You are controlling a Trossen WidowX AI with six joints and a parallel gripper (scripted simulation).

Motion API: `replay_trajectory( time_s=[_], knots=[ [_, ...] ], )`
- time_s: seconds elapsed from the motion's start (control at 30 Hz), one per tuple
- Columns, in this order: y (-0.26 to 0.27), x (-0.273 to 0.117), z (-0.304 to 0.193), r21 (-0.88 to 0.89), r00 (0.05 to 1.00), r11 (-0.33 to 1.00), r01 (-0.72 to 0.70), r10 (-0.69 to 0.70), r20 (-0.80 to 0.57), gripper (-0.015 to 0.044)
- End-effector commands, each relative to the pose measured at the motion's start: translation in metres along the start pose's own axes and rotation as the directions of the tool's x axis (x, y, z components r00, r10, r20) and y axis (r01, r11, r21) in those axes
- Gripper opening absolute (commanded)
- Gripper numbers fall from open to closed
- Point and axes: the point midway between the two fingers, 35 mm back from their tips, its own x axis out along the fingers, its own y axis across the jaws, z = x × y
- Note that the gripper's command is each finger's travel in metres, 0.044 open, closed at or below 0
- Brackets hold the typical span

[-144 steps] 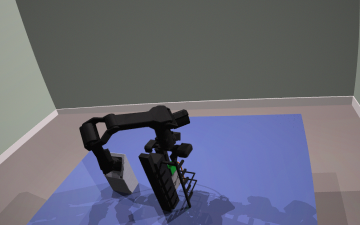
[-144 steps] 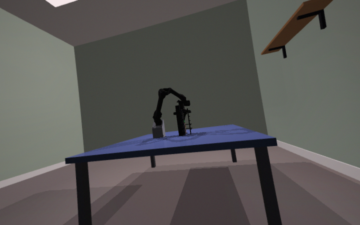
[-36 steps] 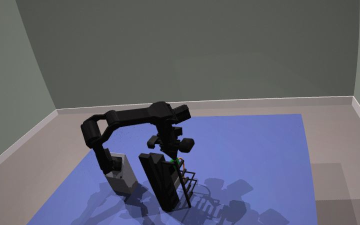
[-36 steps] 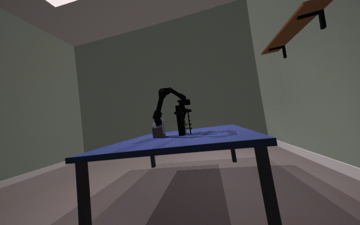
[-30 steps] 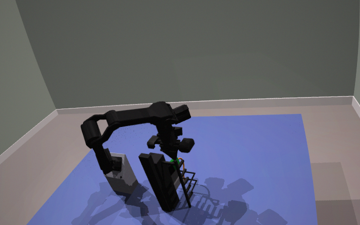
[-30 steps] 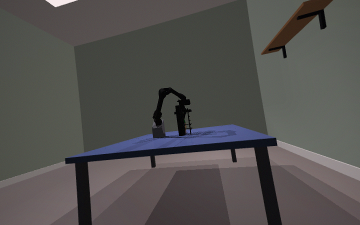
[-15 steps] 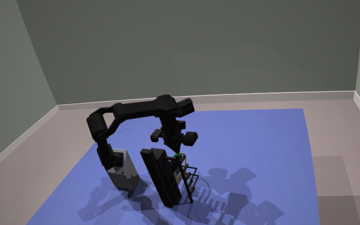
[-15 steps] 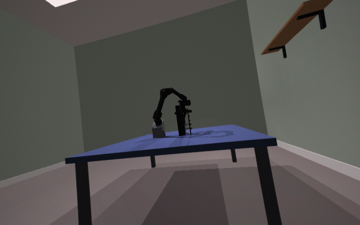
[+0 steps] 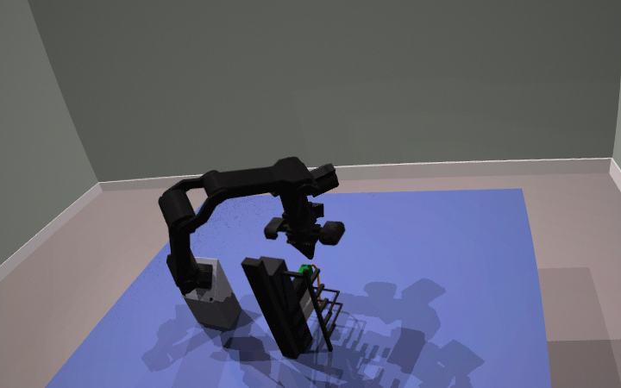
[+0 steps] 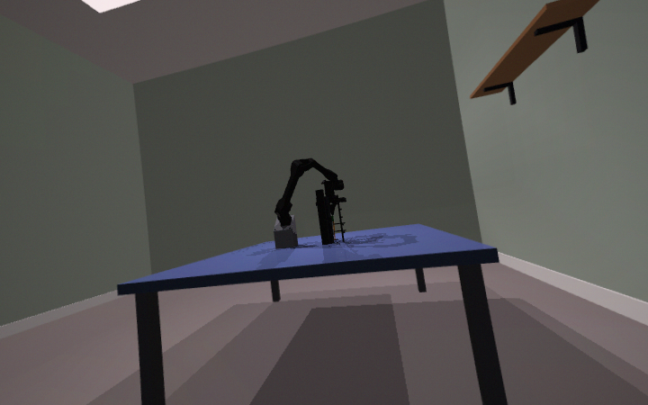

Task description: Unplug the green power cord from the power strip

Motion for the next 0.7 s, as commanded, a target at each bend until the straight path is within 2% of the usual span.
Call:
replay_trajectory(
  time_s=[0.0, 0.67],
  knots=[
    [-0.001, -0.003, 0.010, 0.005, 1.000, 1.000, 0.001, -0.001, 0.007, 0.0000],
    [0.001, -0.001, 0.041, 0.003, 1.000, 1.000, 0.001, -0.001, 0.004, 0.0000]
  ],
)
